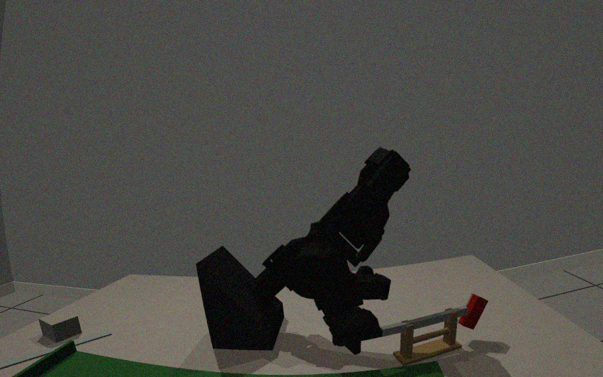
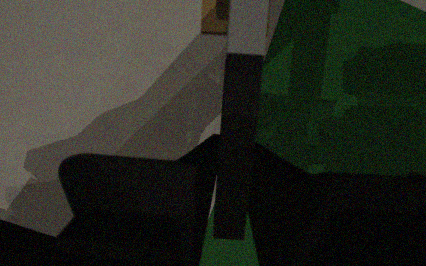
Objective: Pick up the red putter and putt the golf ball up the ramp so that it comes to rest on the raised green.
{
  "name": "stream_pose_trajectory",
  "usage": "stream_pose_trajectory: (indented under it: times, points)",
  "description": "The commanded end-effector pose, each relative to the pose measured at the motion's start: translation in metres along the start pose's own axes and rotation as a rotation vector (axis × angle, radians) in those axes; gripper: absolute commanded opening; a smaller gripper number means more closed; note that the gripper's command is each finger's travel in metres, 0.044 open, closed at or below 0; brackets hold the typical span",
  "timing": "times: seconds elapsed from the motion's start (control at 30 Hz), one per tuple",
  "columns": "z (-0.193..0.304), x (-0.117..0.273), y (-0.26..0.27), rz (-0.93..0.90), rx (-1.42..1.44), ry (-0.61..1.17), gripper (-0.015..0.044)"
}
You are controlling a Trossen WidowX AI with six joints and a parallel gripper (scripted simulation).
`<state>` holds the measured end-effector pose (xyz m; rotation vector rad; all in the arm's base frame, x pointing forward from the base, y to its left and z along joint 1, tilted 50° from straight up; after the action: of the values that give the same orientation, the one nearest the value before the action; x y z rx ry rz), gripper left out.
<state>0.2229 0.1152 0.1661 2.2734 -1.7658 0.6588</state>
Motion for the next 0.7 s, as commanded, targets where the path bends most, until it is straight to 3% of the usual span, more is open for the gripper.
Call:
stream_pose_trajectory:
  times: [0.0, 0.4, 0.67]
  points:
    - [-0.007, 0.023, -0.002, 0.040, -0.025, 0.013, 0.0000]
    - [-0.027, 0.083, 0.010, 0.111, -0.120, 0.048, 0.0000]
    - [-0.021, 0.081, 0.008, 0.108, -0.147, 0.050, 0.0000]
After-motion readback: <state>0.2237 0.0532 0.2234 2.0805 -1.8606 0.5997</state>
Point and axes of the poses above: the point midway between the two fingers, 35 mm back from their tips, its own x axis back along the fingers, its own y axis across the jaws, z = x × y, the point moved 6 cm from there along x, back along the fingers, and after that the axes turned 3 degrees about -x, right-handed, at the moved point
